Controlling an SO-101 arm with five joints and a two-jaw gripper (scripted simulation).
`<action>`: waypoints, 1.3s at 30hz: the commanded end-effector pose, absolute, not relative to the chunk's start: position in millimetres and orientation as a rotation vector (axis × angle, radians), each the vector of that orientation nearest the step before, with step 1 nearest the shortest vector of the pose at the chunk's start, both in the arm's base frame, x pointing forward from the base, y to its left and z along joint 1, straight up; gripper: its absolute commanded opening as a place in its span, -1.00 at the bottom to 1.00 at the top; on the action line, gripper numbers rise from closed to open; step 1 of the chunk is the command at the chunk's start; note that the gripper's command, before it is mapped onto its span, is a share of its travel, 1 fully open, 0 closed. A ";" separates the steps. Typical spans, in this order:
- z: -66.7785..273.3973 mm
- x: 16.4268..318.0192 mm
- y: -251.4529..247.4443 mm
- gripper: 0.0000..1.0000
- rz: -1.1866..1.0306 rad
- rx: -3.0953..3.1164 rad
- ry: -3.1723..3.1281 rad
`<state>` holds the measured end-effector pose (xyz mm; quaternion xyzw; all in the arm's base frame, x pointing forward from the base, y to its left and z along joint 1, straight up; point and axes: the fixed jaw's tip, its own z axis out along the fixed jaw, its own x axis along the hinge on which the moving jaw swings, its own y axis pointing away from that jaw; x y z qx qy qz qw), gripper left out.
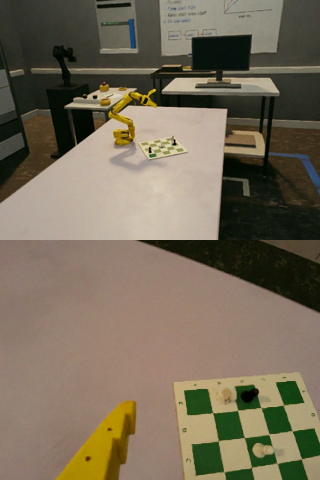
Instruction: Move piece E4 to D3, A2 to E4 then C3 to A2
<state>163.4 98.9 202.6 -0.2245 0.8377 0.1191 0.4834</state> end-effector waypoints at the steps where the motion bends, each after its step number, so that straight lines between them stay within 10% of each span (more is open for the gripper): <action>1: 188.4 158.8 76.4 0.08 0.213 -0.472 2.109; 39: 142.4 133.4 24.2 -0.20 0.040 -0.191 2.337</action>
